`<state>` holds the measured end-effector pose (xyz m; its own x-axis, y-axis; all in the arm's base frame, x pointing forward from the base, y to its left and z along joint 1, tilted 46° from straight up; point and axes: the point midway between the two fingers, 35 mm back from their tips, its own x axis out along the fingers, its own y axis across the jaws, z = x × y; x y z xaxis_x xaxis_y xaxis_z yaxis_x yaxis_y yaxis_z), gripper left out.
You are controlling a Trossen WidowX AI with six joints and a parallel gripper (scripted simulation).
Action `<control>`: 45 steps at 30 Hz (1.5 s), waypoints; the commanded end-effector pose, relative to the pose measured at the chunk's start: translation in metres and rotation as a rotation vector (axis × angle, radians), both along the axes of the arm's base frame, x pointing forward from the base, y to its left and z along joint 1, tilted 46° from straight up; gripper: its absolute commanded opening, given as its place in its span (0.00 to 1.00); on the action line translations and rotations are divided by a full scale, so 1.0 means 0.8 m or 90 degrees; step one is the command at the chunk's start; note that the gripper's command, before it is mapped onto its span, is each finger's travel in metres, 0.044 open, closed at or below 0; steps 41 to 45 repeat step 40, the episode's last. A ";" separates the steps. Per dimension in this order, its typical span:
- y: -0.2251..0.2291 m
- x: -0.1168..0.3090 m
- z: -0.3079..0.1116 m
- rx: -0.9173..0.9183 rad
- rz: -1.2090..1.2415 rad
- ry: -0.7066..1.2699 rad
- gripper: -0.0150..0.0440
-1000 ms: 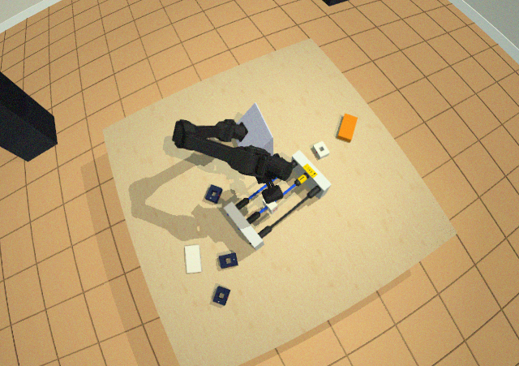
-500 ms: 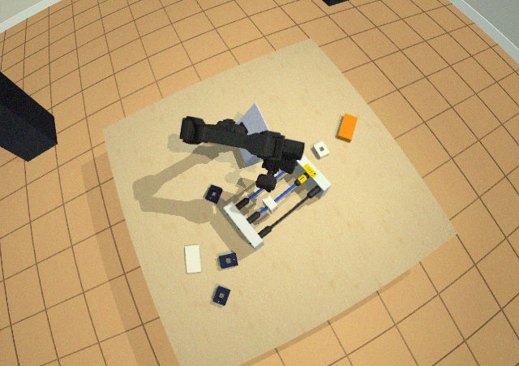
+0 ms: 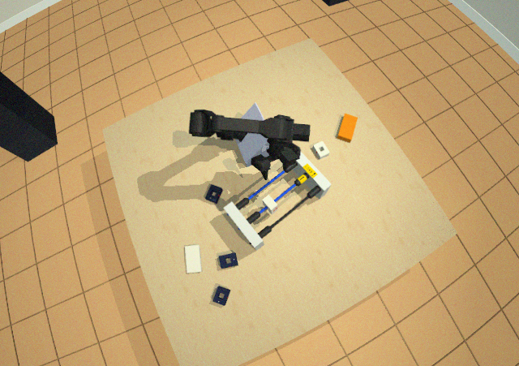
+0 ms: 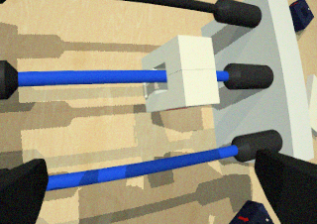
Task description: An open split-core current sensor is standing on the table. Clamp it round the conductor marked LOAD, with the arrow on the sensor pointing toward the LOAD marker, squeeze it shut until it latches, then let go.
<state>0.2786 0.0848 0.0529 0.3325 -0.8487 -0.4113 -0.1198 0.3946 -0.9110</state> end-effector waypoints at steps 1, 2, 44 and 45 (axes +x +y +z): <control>0.024 -0.026 -0.023 0.066 -0.026 -0.382 1.00; 0.026 -0.028 -0.024 0.075 -0.024 -0.408 1.00; 0.027 -0.029 -0.024 0.090 -0.037 -0.428 1.00; 0.027 -0.029 -0.024 0.090 -0.037 -0.428 1.00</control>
